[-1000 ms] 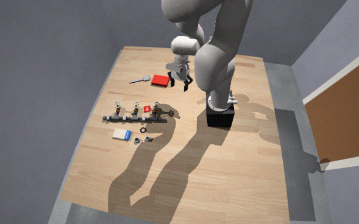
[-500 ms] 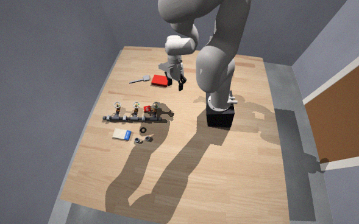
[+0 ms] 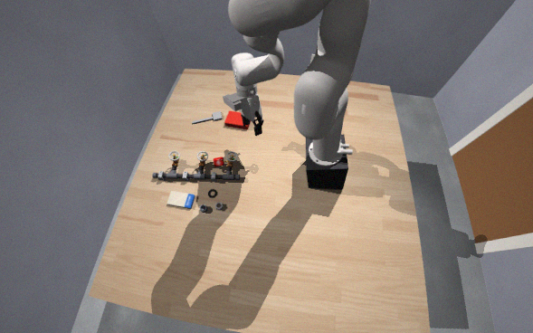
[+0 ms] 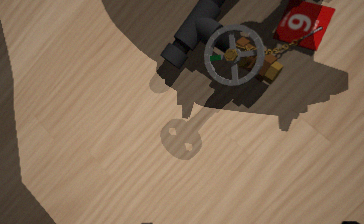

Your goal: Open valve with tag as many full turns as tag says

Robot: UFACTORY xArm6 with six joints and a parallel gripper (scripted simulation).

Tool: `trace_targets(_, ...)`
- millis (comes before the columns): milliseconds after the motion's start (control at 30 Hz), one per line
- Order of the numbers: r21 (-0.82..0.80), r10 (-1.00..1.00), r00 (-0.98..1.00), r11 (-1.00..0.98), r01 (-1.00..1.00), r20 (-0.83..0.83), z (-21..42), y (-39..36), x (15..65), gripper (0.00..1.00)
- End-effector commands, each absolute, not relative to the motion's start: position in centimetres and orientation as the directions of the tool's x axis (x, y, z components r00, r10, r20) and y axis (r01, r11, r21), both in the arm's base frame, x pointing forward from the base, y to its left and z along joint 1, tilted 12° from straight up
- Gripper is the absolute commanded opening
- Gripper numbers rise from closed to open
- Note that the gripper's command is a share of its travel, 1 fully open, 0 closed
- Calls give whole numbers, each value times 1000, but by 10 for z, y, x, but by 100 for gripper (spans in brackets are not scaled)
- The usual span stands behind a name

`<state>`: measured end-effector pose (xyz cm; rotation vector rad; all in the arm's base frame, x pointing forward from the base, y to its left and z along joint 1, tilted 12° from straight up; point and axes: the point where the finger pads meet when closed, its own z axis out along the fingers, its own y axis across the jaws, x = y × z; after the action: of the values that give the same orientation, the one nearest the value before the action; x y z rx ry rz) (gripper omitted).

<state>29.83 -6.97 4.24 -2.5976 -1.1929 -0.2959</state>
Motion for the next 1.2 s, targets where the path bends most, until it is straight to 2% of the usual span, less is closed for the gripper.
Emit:
trace_targets(0, -161, 670, 706, -689, 707, 232, 47, -67, 312, 100)
trace_targets(600, -104, 477, 868, -865, 492, 137, 65, -46, 362, 100)
trace_targets(1167, -32, 254, 956, -965, 261, 148, 87, -11, 408, 100)
